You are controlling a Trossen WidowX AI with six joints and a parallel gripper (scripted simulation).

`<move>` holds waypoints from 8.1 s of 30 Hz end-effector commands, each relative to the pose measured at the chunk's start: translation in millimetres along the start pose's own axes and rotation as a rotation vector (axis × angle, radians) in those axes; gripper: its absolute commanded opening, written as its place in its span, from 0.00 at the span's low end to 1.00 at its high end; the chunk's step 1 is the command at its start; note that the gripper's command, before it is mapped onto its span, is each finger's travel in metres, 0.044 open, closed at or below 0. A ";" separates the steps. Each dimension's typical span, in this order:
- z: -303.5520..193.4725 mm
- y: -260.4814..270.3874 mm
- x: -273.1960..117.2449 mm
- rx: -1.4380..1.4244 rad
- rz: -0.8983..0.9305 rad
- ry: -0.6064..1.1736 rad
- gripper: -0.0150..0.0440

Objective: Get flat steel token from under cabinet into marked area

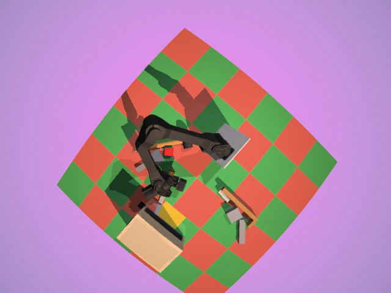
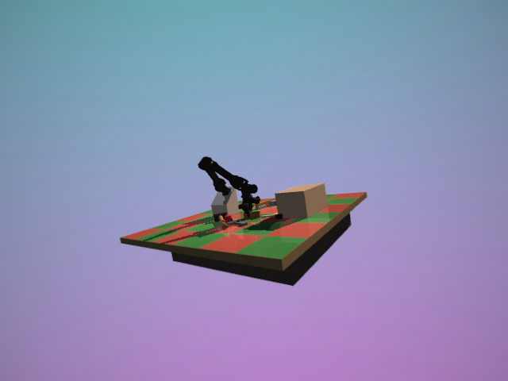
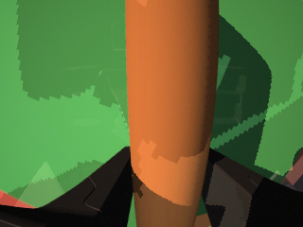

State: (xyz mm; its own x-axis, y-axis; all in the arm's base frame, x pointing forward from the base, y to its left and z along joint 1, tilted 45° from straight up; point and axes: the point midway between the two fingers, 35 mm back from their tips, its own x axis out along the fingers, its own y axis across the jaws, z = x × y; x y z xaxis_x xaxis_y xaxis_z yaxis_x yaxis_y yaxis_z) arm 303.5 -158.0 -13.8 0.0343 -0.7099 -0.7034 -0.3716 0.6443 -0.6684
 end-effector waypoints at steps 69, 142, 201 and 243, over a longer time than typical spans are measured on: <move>83.9 -3.0 -1.9 0.015 -0.001 -0.015 0.25; 125.7 19.1 -2.2 0.016 0.000 -0.017 0.25; 98.3 30.6 -1.6 0.015 0.001 -0.016 0.25; 54.6 26.3 -0.5 0.013 0.001 -0.013 0.25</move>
State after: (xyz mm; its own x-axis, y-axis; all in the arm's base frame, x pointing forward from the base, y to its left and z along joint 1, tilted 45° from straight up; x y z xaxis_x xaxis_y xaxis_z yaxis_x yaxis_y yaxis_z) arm 350.8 -123.4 -43.9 0.0515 -0.7081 -0.7042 -0.3534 0.6466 -0.6760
